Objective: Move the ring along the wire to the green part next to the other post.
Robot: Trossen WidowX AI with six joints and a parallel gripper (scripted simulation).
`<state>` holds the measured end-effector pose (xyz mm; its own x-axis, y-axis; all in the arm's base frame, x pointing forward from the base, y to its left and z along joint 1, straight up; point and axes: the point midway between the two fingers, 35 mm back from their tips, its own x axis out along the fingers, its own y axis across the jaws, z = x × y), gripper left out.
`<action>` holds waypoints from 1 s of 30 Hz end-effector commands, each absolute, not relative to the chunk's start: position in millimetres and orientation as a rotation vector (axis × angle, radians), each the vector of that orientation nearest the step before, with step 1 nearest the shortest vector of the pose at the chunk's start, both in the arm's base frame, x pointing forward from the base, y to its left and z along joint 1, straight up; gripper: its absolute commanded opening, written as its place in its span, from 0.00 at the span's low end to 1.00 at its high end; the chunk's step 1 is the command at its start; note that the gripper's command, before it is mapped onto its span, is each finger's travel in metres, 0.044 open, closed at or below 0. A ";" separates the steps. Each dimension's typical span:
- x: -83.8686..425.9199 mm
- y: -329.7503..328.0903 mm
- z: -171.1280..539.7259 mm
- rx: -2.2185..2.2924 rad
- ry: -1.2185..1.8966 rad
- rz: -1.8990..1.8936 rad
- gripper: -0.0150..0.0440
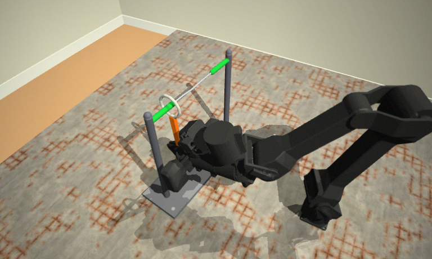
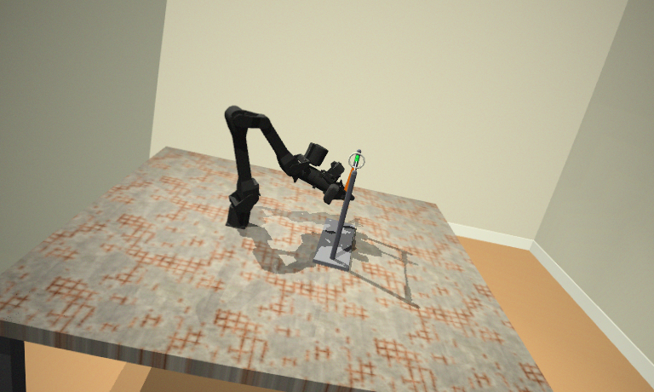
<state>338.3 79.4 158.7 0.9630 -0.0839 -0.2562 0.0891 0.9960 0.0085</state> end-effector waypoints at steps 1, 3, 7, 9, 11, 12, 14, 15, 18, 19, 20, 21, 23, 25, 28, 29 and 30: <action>339.4 82.1 158.6 0.024 0.256 -0.089 0.00; 339.5 82.1 157.0 0.024 0.256 -0.089 0.00; 339.7 82.4 151.2 0.024 0.256 -0.089 0.00; 339.7 82.5 147.9 0.024 0.256 -0.089 0.00; 339.7 82.5 144.6 0.024 0.256 -0.089 0.00; 339.6 82.5 143.3 0.024 0.256 -0.089 0.00; 339.6 82.5 142.3 0.024 0.256 -0.089 0.00; 339.6 82.5 142.3 0.024 0.256 -0.089 0.00; 339.6 82.5 142.3 0.024 0.256 -0.089 0.00; 339.6 82.5 142.3 0.024 0.256 -0.089 0.00; 339.6 82.5 142.3 0.024 0.256 -0.089 0.00; 339.6 82.5 142.3 0.024 0.256 -0.089 0.00; 339.6 82.5 142.3 0.024 0.256 -0.089 0.00; 339.6 82.5 142.3 0.024 0.256 -0.089 0.00; 339.6 82.5 142.3 0.024 0.256 -0.089 0.00; 339.6 82.5 142.3 0.024 0.256 -0.089 0.00; 339.6 82.5 142.3 0.024 0.256 -0.089 0.00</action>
